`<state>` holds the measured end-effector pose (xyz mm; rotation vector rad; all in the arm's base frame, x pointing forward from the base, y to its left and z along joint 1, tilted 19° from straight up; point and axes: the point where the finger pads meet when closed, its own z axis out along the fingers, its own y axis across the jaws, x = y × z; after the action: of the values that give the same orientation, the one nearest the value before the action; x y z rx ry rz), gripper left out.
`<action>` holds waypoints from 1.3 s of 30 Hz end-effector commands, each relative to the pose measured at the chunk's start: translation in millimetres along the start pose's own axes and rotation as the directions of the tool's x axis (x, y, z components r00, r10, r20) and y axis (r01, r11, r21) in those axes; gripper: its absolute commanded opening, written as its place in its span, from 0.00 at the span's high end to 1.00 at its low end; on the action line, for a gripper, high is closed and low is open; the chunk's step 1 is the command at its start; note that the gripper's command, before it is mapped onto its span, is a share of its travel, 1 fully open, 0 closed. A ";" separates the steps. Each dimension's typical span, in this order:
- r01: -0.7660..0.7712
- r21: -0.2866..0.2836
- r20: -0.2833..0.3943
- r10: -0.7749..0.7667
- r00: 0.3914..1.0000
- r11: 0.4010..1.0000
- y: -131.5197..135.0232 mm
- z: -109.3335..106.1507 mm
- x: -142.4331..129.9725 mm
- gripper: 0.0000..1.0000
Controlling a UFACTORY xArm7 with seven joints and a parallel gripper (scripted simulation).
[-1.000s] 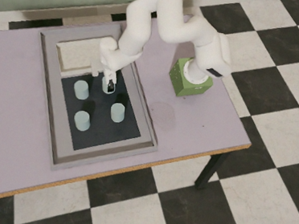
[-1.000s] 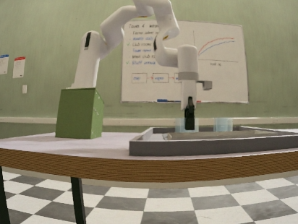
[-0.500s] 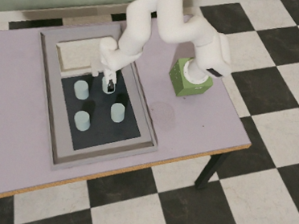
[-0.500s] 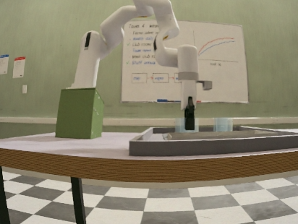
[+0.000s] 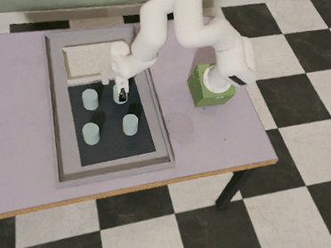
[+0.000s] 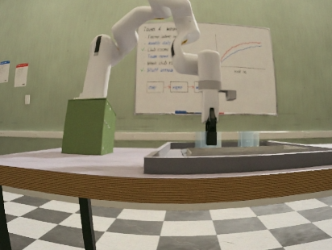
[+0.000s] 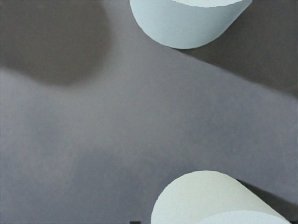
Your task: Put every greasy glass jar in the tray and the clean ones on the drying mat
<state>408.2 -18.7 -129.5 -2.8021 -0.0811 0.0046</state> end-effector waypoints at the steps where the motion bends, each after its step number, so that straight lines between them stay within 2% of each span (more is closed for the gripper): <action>1: -0.001 -0.002 -0.005 0.001 1.000 1.000 1.2 -1.7 1.8 0.22; 2: -0.001 -0.002 -0.005 0.001 1.000 1.000 1.2 -1.7 1.8 0.25; 18: -0.001 -0.002 -0.005 0.001 1.000 1.000 1.2 -1.7 1.8 0.25; 19: -0.001 -0.002 -0.005 0.001 1.000 1.000 1.2 -1.7 1.8 0.28; 35: -0.001 -0.002 -0.005 0.001 1.000 1.000 1.2 -1.7 1.8 0.28; 36: -0.001 -0.002 -0.005 0.001 1.000 1.000 1.2 -1.7 1.8 0.31; 39: -0.001 -0.002 -0.005 0.001 1.000 1.000 1.2 -1.7 1.8 0.31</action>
<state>408.3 -18.8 -129.4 -2.8023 -0.0809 0.0044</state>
